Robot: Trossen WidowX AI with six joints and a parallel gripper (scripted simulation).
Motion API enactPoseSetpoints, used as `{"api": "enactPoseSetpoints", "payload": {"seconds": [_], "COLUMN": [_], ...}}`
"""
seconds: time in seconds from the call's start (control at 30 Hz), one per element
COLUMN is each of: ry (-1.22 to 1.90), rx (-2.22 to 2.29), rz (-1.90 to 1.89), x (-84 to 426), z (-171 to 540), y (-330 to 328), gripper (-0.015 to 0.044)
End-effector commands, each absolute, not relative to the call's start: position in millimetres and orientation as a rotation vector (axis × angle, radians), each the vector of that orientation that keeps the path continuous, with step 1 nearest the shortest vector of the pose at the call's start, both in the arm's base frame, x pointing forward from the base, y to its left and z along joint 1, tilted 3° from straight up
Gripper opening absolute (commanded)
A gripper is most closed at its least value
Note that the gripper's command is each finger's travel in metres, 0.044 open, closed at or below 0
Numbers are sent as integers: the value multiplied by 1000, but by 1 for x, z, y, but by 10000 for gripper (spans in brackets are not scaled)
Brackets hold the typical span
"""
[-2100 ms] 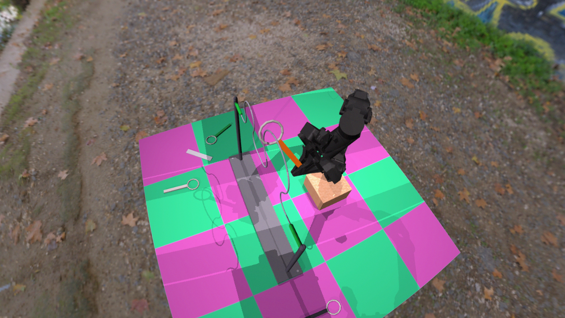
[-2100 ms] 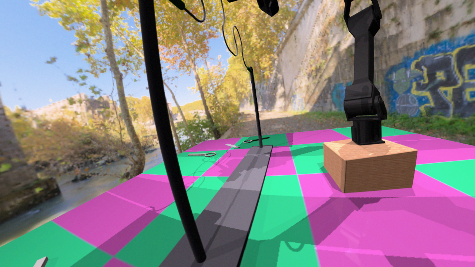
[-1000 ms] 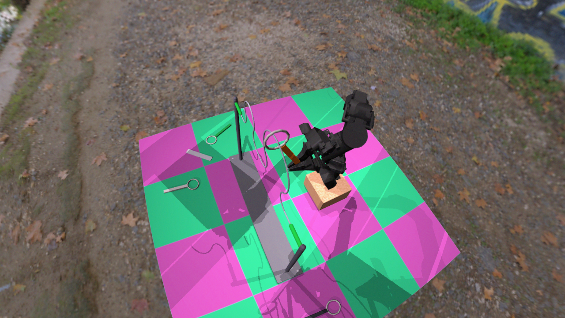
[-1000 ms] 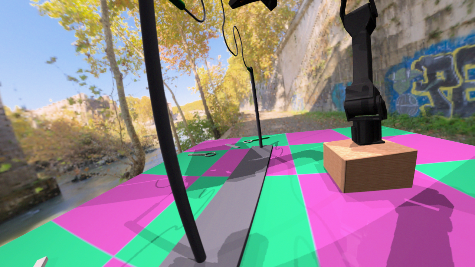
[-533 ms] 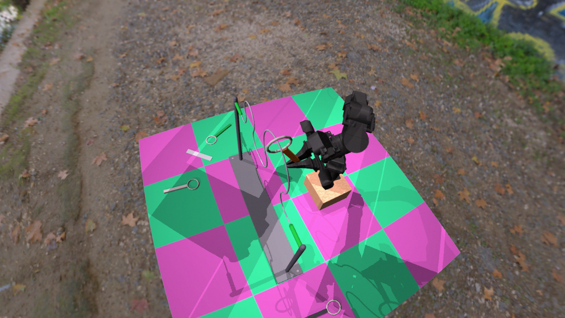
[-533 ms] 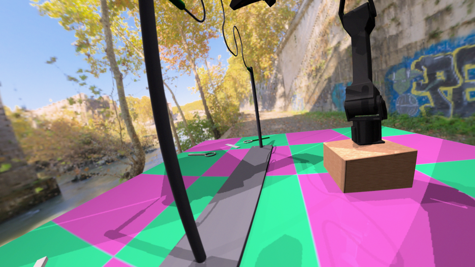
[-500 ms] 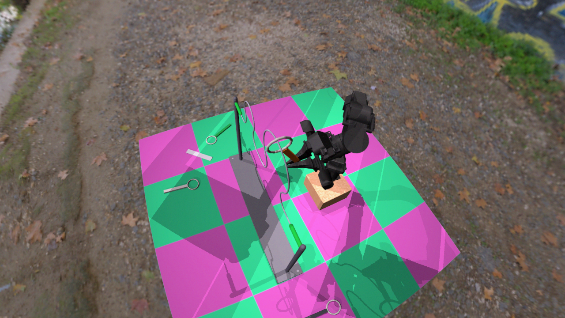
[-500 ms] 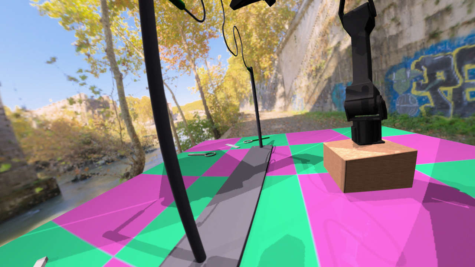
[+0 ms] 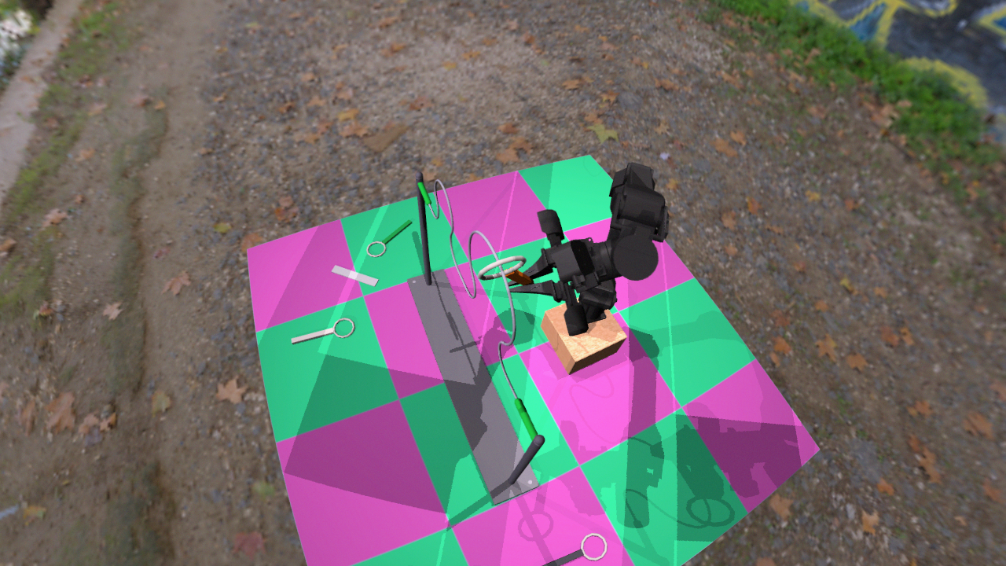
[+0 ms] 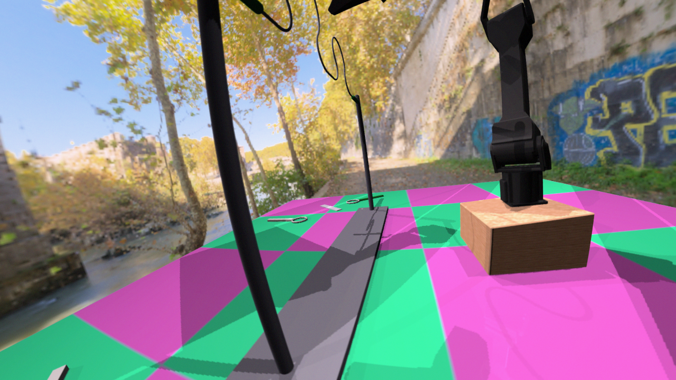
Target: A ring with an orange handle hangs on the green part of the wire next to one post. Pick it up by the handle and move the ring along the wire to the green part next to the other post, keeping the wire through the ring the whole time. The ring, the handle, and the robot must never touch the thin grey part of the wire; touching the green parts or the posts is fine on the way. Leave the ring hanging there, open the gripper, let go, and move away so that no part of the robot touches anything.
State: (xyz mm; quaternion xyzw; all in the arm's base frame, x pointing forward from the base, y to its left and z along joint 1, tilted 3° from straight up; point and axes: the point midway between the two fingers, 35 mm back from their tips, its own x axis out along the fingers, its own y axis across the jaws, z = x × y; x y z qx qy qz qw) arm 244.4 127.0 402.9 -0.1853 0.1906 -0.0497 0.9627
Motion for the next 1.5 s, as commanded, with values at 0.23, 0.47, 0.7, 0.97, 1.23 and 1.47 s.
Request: {"api": "enactPoseSetpoints", "payload": {"seconds": [0.23, 0.47, 0.7, 0.97, 1.23, 1.47], "ry": [367, 353, 338, 320, 304, 287], "rx": [-518, -601, -685, -780, -868, -952], "rz": [-141, -165, -189, -216, -241, -265], "x": [245, 246, 246, 246, 246, 246], "z": [403, 404, 406, 408, 411, 413], "y": [122, 120, 117, 114, 112, 109], "gripper": [-150, -150, -150, -150, -150, -150]}}
